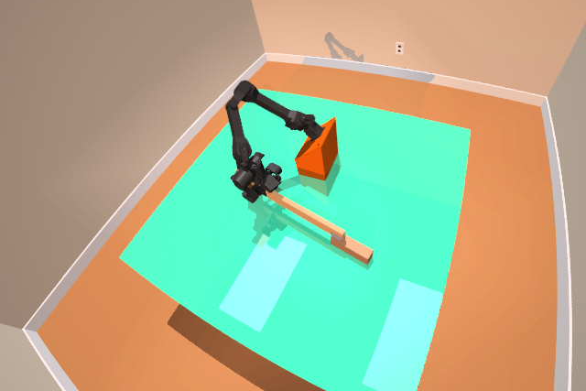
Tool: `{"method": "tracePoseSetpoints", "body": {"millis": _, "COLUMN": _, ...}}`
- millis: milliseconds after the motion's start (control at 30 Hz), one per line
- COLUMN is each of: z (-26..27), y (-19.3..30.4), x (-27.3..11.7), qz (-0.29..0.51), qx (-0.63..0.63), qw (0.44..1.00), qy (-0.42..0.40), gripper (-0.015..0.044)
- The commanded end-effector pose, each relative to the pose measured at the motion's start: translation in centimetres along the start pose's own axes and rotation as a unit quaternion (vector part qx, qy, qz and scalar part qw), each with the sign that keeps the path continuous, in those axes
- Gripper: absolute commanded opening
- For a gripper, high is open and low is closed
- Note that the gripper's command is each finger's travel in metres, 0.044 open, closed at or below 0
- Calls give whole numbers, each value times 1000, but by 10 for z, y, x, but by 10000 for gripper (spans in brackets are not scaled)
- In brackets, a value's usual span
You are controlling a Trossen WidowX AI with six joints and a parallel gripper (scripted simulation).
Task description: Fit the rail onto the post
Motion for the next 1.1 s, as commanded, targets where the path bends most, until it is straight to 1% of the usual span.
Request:
{"method": "tracePoseSetpoints", "body": {"millis": 0, "z": 0, "y": -2, "x": -1, "qz": 1, "qx": 0, "qw": 1000, "qy": 2, "gripper": 0}}
{"method": "tracePoseSetpoints", "body": {"millis": 1067, "z": 0, "y": 0, "x": -1, "qz": 1, "qx": 0, "qw": 1000, "qy": 2, "gripper": 0}}
Point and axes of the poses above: the point midway between the two fingers, 35 mm back from their tips, its own x axis out along the fingers, its own z axis across the jaws, y = z × x, the point moved 3 cm from there along -x, back along the fingers, and after that the axes turned 11 degrees about x, right-handed, at the moved point
